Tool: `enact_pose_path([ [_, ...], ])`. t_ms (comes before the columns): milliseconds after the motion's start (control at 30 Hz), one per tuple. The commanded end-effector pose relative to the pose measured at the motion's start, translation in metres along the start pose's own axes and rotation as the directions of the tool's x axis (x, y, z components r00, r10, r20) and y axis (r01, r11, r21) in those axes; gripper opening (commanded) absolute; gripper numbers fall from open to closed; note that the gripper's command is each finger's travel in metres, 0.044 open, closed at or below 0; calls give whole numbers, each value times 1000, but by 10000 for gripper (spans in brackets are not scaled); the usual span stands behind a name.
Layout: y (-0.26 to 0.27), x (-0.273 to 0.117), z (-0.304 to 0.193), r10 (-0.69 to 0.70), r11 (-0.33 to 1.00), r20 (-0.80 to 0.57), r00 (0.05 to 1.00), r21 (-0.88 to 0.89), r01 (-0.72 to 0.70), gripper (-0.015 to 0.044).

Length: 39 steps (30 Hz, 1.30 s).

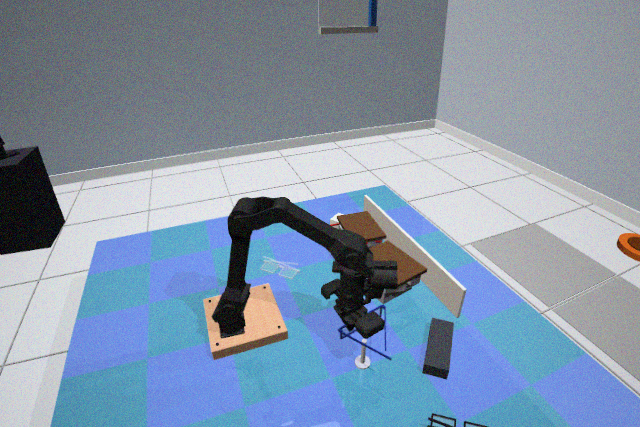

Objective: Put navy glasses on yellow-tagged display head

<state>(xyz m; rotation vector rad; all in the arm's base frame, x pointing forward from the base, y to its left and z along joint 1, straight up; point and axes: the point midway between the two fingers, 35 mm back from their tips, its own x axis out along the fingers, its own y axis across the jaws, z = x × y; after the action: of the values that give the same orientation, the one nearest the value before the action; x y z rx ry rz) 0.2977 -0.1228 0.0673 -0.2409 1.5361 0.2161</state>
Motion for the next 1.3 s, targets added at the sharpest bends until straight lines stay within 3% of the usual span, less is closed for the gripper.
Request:
enact_pose_path([
  [0, 3, 0, 5, 3, 1000, 3, 1000, -2, -3, 0],
  [1267, 7, 0, 21, 3, 1000, 4, 1000, -2, -3, 0],
])
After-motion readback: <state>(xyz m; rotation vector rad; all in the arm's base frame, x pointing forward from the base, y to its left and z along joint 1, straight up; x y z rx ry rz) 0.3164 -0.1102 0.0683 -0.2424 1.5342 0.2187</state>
